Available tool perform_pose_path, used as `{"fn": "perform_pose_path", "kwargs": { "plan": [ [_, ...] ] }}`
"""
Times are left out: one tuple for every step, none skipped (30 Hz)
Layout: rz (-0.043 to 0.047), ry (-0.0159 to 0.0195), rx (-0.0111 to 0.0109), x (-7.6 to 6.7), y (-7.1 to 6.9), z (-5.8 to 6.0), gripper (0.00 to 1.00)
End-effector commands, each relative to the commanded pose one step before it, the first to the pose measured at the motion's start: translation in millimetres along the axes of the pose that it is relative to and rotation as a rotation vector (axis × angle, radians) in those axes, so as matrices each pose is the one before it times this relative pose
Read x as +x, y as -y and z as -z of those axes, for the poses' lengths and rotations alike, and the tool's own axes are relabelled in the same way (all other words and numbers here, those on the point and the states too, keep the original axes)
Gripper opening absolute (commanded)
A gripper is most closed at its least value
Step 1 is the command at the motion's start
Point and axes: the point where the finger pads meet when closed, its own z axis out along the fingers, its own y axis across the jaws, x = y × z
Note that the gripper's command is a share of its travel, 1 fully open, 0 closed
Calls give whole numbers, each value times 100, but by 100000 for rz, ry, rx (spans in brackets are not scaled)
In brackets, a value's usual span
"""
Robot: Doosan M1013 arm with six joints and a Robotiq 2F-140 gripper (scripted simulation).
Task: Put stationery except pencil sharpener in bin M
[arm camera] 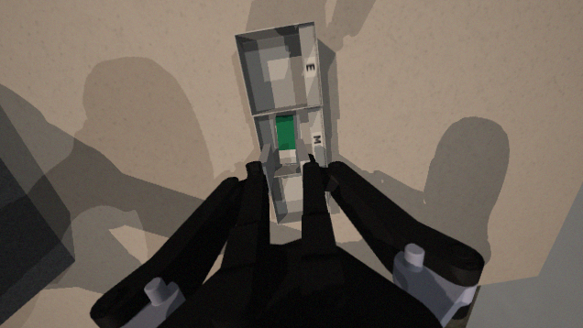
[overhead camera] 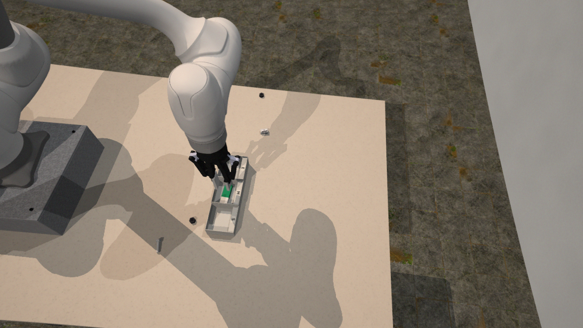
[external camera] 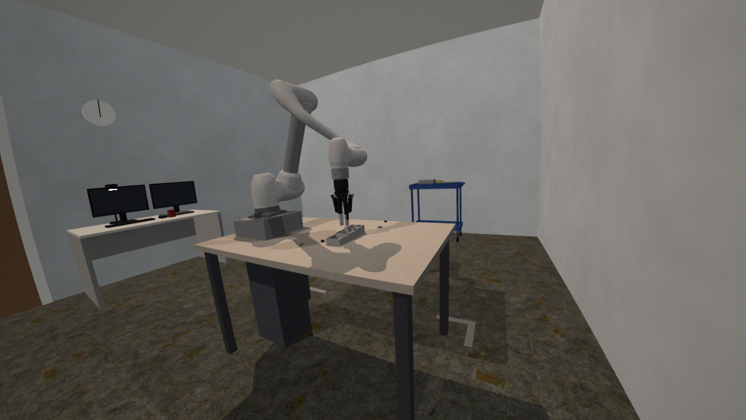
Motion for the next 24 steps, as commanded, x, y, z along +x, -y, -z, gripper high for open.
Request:
{"fn": "perform_pose_path", "kwargs": {
  "plan": [
    [352,364,-161,-12,-83,213,26],
    [0,0,0,0,0,0,26],
    [0,0,0,0,0,0,26],
    [0,0,0,0,0,0,26],
    [0,0,0,0,0,0,26],
    [0,0,0,0,0,400,100],
    [0,0,0,0,0,400,100],
    [0,0,0,0,0,400,100],
    [0,0,0,0,0,400,100],
    [0,0,0,0,0,400,100],
    [0,0,0,0,0,400,100],
    [0,0,0,0,0,400,100],
    [0,0,0,0,0,400,100],
    [0,0,0,0,0,400,100],
    [0,0,0,0,0,400,100],
    [0,0,0,0,0,400,100],
    [0,0,0,0,0,0,100],
    [0,0,0,0,0,0,100],
    [0,0,0,0,0,400,100],
    [0,0,0,0,0,400,100],
    [0,0,0,0,0,400,100],
    [0,0,0,0,0,400,100],
    [0,0,0,0,0,400,100],
    [0,0,0,0,0,400,100]
  ]
}}
